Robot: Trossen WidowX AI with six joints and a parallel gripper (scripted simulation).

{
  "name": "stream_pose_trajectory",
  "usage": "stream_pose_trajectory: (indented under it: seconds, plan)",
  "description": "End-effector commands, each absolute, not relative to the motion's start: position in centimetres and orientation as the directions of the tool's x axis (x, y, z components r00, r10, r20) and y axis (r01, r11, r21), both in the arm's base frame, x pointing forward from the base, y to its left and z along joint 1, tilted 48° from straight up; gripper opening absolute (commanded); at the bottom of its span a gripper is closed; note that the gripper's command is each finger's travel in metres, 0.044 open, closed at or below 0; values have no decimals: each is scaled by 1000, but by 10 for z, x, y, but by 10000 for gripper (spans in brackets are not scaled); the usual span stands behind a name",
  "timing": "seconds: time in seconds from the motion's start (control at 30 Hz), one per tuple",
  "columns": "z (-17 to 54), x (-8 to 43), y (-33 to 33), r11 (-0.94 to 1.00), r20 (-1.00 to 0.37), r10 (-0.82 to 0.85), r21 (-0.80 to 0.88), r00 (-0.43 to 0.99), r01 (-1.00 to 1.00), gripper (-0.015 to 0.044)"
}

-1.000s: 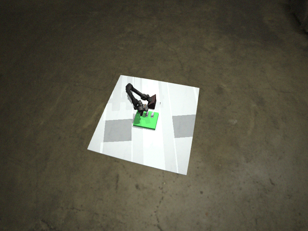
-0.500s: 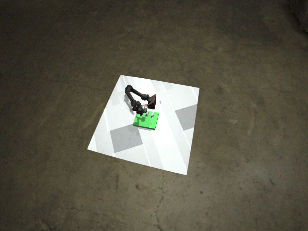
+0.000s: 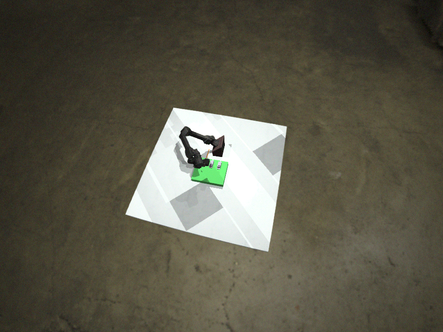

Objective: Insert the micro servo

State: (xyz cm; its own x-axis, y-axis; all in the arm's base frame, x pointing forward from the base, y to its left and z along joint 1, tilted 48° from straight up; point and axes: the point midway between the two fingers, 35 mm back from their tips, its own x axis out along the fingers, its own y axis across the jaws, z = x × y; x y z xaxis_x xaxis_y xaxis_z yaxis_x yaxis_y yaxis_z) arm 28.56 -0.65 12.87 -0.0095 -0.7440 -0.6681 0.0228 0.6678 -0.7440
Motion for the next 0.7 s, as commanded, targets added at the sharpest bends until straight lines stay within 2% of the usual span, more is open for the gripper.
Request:
stream_pose_trajectory:
  seconds: [0.0, 0.67]
  plan:
    - [143, 285, 12, 669, -670, -743, -742, 1, -36, 440]
    - [148, 283, 18, 667, -669, -744, -742, 3, -60, 440]
